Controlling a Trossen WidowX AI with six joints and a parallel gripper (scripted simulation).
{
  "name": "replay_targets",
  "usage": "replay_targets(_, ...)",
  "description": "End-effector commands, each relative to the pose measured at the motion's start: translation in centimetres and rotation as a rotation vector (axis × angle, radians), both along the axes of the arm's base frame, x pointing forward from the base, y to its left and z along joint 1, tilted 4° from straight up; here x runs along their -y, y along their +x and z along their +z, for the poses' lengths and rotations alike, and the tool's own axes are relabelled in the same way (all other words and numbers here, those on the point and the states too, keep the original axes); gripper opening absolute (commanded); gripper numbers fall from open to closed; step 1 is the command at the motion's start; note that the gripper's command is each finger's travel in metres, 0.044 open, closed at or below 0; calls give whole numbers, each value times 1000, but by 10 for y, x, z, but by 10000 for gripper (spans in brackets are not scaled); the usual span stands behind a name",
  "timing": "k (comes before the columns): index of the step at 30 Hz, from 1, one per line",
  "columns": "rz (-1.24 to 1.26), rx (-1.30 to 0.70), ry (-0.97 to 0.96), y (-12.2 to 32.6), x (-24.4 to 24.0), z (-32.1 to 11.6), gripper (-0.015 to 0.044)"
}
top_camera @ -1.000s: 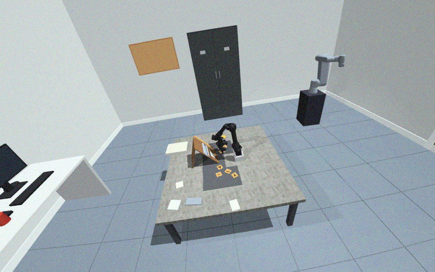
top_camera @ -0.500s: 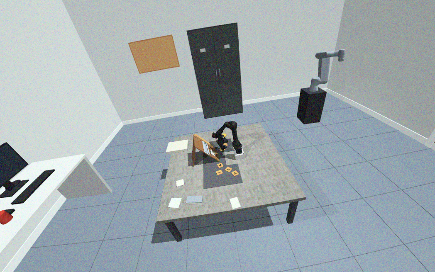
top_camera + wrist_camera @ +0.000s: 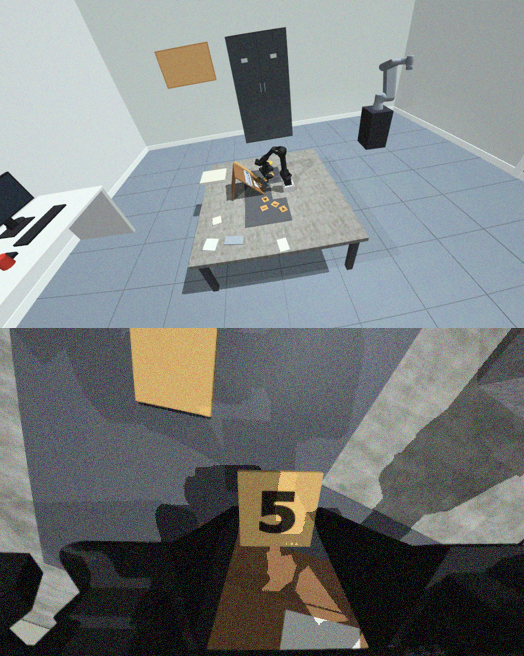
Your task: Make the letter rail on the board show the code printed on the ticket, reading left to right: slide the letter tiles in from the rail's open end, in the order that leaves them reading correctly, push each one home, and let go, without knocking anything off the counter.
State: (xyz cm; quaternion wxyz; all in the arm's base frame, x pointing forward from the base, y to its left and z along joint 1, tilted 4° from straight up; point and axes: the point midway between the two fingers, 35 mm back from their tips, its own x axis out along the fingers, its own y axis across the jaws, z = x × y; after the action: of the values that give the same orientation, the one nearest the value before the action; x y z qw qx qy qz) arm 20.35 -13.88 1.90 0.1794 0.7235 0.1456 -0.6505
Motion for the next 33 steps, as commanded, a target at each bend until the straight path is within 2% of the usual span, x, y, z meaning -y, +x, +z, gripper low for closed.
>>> replay_targets(1,50,22,-43,6,5,7,0)
replay_targets(33,440,117,-334,38,20,54,0)
